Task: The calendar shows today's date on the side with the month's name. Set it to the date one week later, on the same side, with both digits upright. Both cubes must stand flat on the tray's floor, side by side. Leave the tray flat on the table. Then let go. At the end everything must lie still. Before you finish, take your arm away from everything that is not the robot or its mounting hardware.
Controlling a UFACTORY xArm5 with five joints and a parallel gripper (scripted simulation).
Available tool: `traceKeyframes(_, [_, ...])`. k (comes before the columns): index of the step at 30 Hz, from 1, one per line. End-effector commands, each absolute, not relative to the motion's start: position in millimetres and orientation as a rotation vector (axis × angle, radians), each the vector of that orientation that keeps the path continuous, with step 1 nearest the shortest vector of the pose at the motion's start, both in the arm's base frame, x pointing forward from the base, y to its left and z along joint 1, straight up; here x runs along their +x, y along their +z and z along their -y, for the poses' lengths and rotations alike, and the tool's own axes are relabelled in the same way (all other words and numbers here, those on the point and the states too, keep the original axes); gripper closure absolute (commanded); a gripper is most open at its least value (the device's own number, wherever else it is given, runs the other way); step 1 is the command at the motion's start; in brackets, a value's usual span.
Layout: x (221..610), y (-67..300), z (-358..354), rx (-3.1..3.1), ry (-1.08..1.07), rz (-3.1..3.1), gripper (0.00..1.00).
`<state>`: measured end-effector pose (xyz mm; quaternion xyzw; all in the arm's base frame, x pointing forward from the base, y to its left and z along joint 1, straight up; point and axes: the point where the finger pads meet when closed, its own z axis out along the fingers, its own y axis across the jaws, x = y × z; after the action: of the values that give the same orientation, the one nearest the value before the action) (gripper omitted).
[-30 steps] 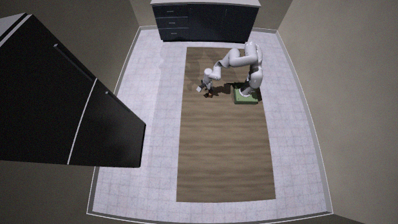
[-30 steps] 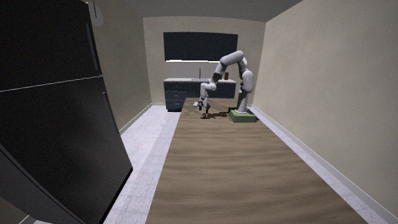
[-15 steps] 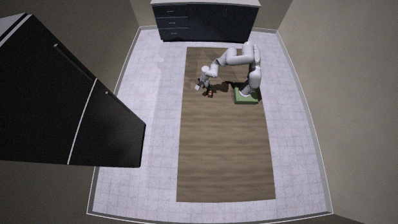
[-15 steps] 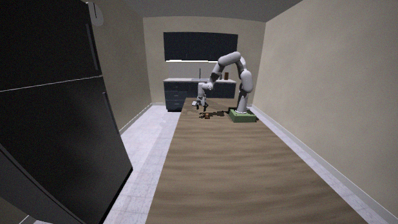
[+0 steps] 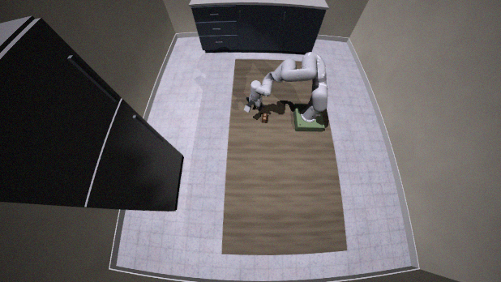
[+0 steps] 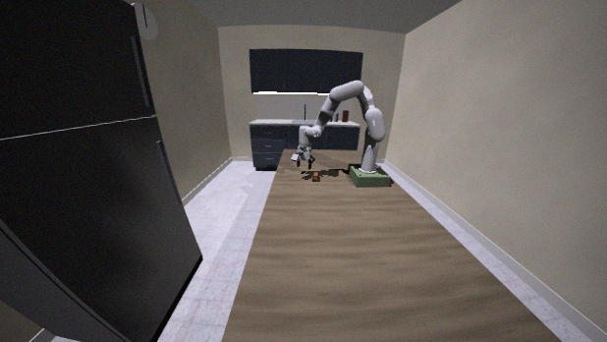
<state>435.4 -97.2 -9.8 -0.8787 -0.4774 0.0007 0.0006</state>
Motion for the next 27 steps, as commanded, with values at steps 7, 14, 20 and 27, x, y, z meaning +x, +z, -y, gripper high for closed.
traceKeyframes(7, [437.6, -28.4, 98.3, -2.758, 0.000, 1.504, 0.00])
traceKeyframes(14, [437.7, -36.7, 98.3, -2.758, 0.000, 1.504, 0.00])
traceKeyframes(20, [437.7, -36.7, 98.3, -2.758, 0.000, 1.504, 0.00])
traceKeyframes(27, [437.7, -36.7, 98.3, -2.758, 0.000, 1.504, 0.00])
